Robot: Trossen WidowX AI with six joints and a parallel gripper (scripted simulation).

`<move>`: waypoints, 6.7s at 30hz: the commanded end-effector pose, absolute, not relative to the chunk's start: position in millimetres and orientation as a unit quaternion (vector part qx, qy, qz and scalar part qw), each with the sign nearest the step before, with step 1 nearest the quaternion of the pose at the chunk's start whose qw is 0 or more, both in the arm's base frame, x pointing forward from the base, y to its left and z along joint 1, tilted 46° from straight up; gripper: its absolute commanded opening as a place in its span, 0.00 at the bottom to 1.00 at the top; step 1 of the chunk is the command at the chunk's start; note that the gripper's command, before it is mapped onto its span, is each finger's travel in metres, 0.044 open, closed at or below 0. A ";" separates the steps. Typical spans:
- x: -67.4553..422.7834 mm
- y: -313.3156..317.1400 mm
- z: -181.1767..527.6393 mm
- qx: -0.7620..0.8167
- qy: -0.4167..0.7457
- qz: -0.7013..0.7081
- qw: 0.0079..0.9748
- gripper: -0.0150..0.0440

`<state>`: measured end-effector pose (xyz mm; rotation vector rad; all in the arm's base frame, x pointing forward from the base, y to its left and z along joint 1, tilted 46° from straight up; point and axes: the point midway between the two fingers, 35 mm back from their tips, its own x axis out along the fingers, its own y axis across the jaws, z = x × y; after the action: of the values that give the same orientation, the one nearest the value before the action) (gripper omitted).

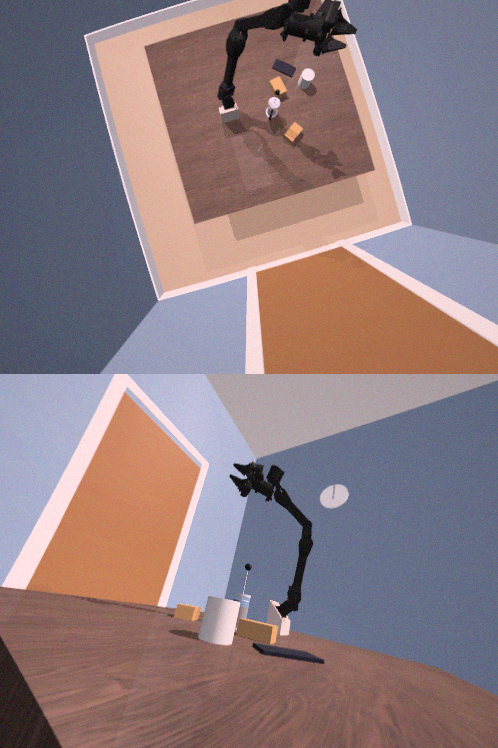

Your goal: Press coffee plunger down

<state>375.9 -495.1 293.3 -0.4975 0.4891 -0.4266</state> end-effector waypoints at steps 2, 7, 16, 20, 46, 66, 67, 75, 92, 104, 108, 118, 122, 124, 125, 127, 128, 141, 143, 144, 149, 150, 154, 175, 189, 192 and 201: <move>372.4 -492.5 289.2 -0.232 0.242 -0.202 0.920 1.00; 343.7 -467.7 258.7 -0.150 0.269 -0.166 0.937 1.00; 275.4 -382.1 196.8 0.069 0.305 -0.097 0.945 1.00; 247.5 -333.5 174.9 0.175 0.305 -0.069 0.933 1.00; 211.2 -180.5 96.4 0.400 0.273 -0.022 0.874 1.00; 237.8 -175.0 81.0 0.399 0.273 -0.021 0.875 1.00; 239.2 -174.6 80.4 0.400 0.273 -0.021 0.875 1.00; 244.0 -172.9 78.3 0.400 0.272 -0.021 0.875 0.87; 244.0 -172.9 78.3 0.400 0.272 -0.021 0.875 0.46; 246.7 -165.8 66.6 0.399 0.273 -0.021 0.875 0.46; 248.0 -162.2 61.2 0.399 0.274 -0.021 0.875 0.46; 250.9 -152.5 47.9 0.399 0.275 -0.021 0.875 0.46; 251.9 -148.4 42.7 0.398 0.275 -0.021 0.875 0.46; 252.5 -146.3 40.1 0.398 0.275 -0.021 0.875 0.46; 252.7 -145.2 38.9 0.398 0.275 -0.021 0.875 0.46; 253.3 -143.1 36.4 0.398 0.275 -0.022 0.875 0.46; 253.5 -142.0 35.1 0.398 0.275 -0.022 0.875 0.46; 257.1 -127.1 19.7 0.399 0.274 -0.022 0.875 0.46; 257.8 -124.8 17.6 0.399 0.274 -0.022 0.875 0.46; 258.2 -123.6 16.5 0.399 0.274 -0.022 0.875 0.46; 261.0 -117.9 11.5 0.400 0.272 -0.021 0.875 0.46; 261.8 -116.9 10.5 0.400 0.272 -0.021 0.875 0.46; 266.0 -115.3 8.4 0.401 0.271 -0.021 0.875 0.46; 272.4 -119.3 6.6 0.400 0.271 -0.020 0.875 0.46; 273.2 -123.1 8.5 0.397 0.265 -0.023 0.878 0.46; 273.2 -123.1 8.5 0.397 0.265 -0.023 0.878 0.46; 273.2 -123.1 8.5 0.397 0.265 -0.023 0.878 0.77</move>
<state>273.5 -122.4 9.1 0.8327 0.5512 -0.0428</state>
